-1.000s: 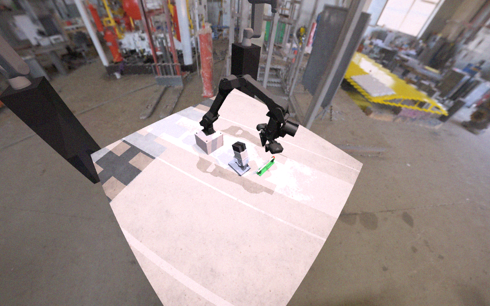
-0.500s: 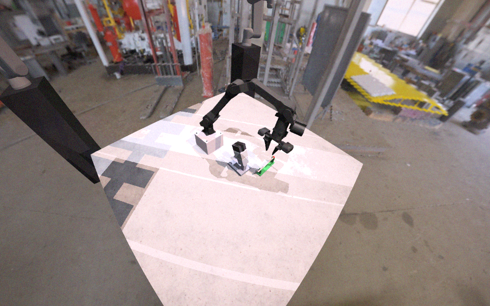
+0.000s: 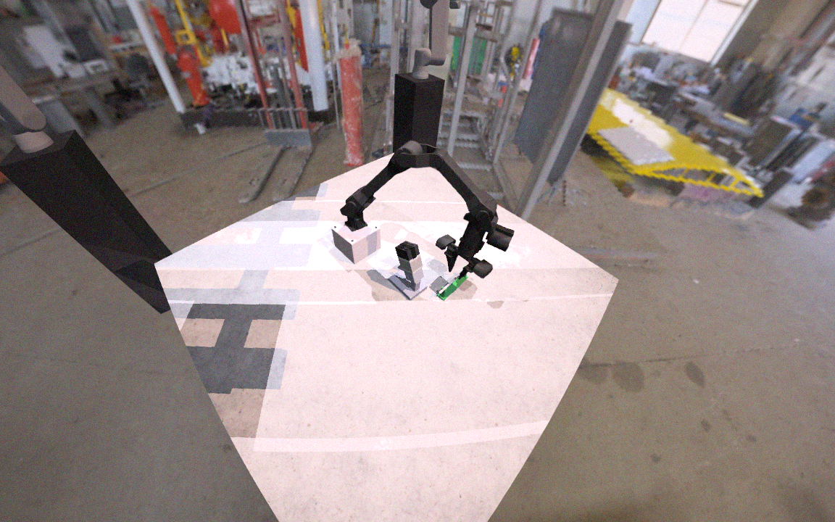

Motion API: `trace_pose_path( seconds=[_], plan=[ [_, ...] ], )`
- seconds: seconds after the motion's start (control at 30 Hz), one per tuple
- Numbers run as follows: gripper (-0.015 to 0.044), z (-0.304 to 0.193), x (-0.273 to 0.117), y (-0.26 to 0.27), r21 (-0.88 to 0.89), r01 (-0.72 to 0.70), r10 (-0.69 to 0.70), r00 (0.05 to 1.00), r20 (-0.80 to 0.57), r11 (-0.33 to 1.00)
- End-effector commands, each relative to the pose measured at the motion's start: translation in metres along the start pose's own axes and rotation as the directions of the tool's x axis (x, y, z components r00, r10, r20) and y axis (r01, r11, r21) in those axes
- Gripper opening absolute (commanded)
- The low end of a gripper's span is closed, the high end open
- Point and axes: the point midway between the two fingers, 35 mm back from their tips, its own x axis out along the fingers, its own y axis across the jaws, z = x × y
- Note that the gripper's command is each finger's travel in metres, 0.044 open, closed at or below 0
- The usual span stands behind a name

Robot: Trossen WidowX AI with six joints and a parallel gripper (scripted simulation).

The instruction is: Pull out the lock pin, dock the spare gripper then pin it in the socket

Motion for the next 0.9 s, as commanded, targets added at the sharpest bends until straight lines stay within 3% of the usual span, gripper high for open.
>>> trace_pose_path(
  seconds=[0.0, 0.87],
  plan=[
    [0.018, 0.001, 0.006, 0.0, -0.003, 0.007, -0.007, 1.0, -0.002, 1.0],
    [0.018, 0.011, 0.048, -0.002, -0.003, 0.007, -0.007, 1.0, -0.002, 1.0]
  ],
)
